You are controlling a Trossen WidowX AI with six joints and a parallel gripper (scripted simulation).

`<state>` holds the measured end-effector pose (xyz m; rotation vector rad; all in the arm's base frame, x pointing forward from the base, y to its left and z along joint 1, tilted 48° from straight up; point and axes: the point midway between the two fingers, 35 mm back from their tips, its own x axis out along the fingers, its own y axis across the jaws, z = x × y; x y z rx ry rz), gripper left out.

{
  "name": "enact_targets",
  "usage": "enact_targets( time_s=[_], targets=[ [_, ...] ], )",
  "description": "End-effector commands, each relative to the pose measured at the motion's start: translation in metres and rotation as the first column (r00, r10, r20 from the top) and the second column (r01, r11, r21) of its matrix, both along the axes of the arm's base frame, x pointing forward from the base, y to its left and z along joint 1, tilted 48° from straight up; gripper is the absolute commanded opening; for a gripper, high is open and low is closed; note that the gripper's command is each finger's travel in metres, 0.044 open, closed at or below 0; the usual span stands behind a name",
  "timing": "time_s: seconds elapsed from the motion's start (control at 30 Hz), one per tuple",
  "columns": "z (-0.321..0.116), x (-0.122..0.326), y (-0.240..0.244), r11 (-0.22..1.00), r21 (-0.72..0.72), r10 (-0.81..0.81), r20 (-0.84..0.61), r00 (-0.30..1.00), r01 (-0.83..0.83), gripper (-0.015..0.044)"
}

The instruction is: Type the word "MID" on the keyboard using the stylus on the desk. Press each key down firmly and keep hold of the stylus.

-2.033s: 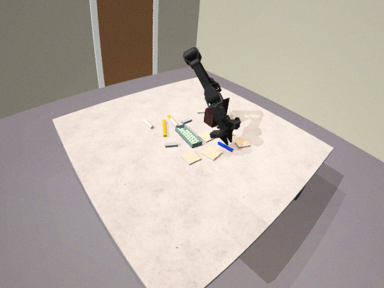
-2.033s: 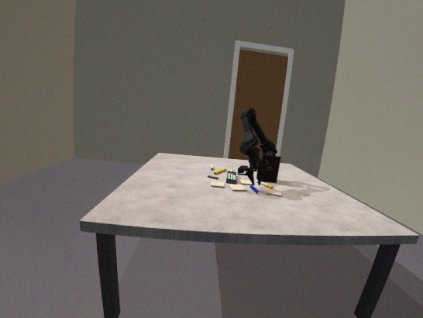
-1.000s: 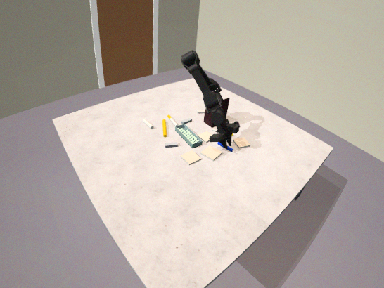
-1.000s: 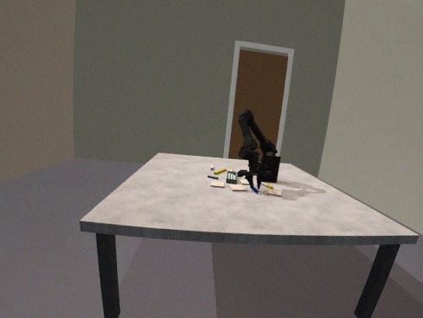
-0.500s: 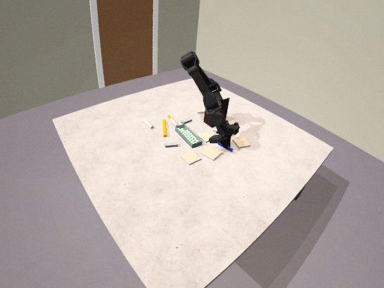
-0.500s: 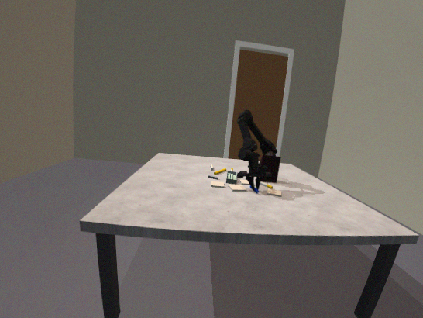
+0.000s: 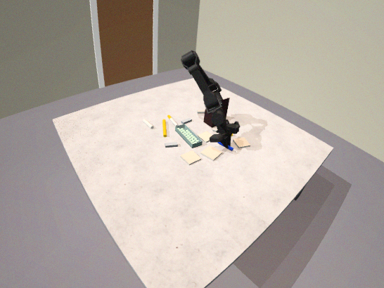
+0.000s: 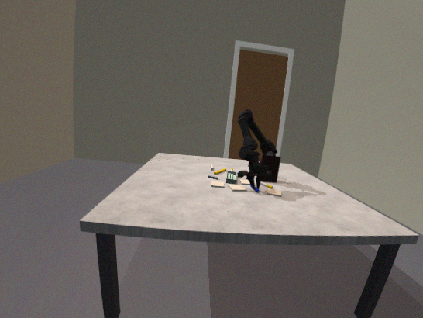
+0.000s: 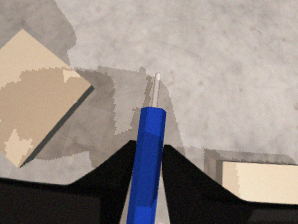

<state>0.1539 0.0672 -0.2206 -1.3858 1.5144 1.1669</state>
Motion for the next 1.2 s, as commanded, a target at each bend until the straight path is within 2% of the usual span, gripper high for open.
enact_targets(
  time_s=[0.0, 0.2, 0.33, 0.6, 0.87, 1.17],
  targets=[
    [0.009, 0.005, 0.013, 1.0, 0.012, 0.0, 0.008, 1.0, 0.0, 0.0],
    [0.029, 0.006, 0.035, 1.0, 0.014, 0.0, 0.008, 1.0, 0.0, 0.0],
    [0.027, 0.006, 0.033, 1.0, 0.011, -0.001, 0.012, 1.0, 0.001, 0.0],
    [0.037, 0.024, 0.028, 0.943, -0.042, -0.33, 0.032, 0.943, 0.332, 0.0],
    [0.054, 0.044, 0.02, 0.755, -0.104, -0.642, 0.081, 0.762, 0.647, 0.0],
    [0.077, 0.064, 0.006, 0.424, -0.17, -0.877, 0.167, 0.45, 0.89, 0.0]
  ],
)
